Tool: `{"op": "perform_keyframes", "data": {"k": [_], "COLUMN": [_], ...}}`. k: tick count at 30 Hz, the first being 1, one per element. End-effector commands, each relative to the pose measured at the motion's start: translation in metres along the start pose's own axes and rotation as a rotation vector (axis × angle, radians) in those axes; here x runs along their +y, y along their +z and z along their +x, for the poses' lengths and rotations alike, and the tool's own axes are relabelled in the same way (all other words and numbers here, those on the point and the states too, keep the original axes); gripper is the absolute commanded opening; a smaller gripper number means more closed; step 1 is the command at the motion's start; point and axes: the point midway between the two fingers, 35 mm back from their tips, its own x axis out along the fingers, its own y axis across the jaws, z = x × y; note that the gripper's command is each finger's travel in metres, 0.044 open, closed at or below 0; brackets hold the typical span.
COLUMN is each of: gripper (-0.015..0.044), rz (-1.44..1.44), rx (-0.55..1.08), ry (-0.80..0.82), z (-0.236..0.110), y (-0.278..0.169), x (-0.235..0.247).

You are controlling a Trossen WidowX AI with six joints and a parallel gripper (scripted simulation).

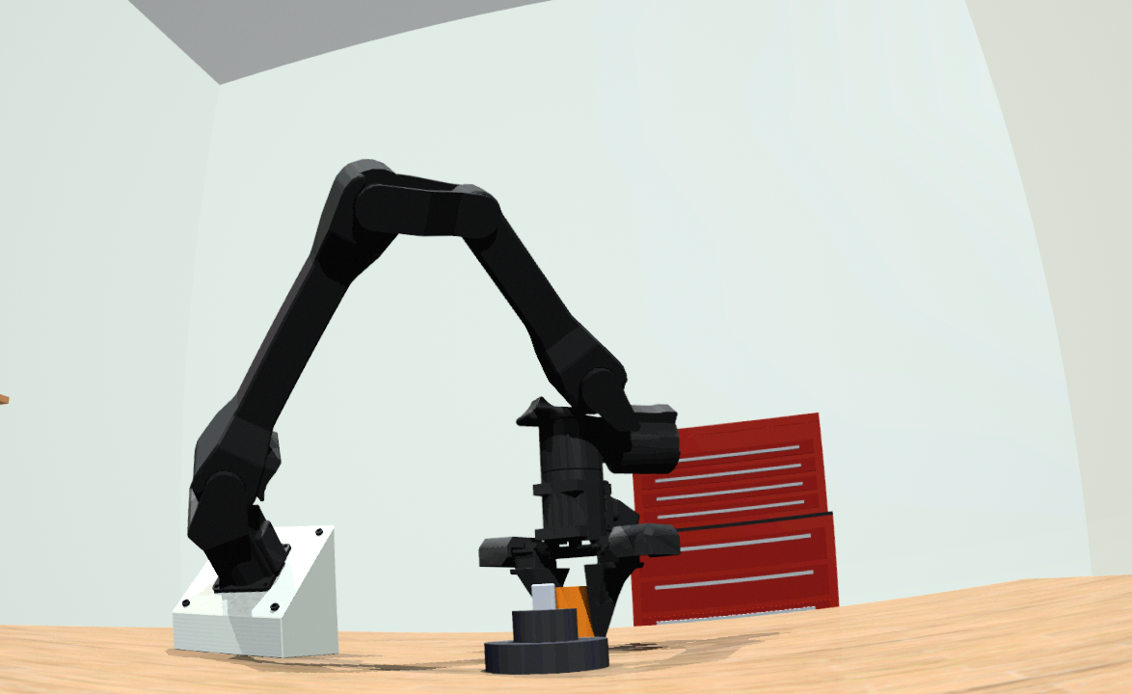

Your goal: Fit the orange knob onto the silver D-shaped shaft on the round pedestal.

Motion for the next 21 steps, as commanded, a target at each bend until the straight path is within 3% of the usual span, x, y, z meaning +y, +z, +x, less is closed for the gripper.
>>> {"op": "perform_keyframes", "data": {"k": [1, 10, 21], "gripper": [0.0000, 0.0236, 0.0240], "rz": [-0.008, 0.001, 0.001], "rx": [0.001, -0.001, -0.001], "ry": [-0.007, -0.002, -0.002], "z": [0.0009, 0.0002, 0.0002], "y": [-0.0003, 0.0003, 0.0003], "x": [0.0003, 0.0000, 0.0000]}}
